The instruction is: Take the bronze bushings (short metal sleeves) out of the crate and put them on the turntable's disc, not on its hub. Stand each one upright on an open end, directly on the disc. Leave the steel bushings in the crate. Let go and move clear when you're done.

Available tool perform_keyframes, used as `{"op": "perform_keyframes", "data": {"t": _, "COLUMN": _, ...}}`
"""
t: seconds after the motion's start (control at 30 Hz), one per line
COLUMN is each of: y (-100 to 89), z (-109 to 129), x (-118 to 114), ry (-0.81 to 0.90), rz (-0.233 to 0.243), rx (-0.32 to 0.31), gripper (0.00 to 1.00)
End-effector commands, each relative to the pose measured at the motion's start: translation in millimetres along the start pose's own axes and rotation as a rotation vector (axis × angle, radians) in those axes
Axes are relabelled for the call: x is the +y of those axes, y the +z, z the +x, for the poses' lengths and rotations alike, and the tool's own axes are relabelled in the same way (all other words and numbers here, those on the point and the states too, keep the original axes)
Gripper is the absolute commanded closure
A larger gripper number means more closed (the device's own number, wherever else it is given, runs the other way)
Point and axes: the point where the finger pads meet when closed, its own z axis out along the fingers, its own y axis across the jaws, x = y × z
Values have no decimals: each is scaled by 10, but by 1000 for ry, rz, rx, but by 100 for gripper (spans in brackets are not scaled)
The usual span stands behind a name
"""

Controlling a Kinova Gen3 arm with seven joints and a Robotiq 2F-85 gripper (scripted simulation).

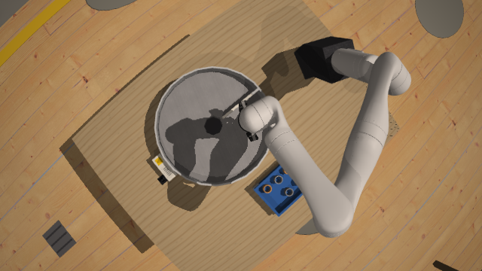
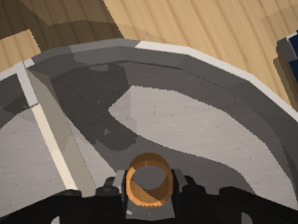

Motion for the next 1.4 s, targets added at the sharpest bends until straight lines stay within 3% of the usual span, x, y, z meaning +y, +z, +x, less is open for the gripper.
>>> {"op": "perform_keyframes", "data": {"t": 0.0, "y": -5, "z": -5, "x": 0, "ry": 0, "rz": 0, "rx": -1, "gripper": 100}}
{"op": "perform_keyframes", "data": {"t": 0.37, "y": 37, "z": -6, "x": 0, "ry": 0, "rz": 0, "rx": -1, "gripper": 100}}
{"op": "perform_keyframes", "data": {"t": 1.37, "y": 416, "z": -6, "x": 1, "ry": 0, "rz": 0, "rx": -1, "gripper": 100}}
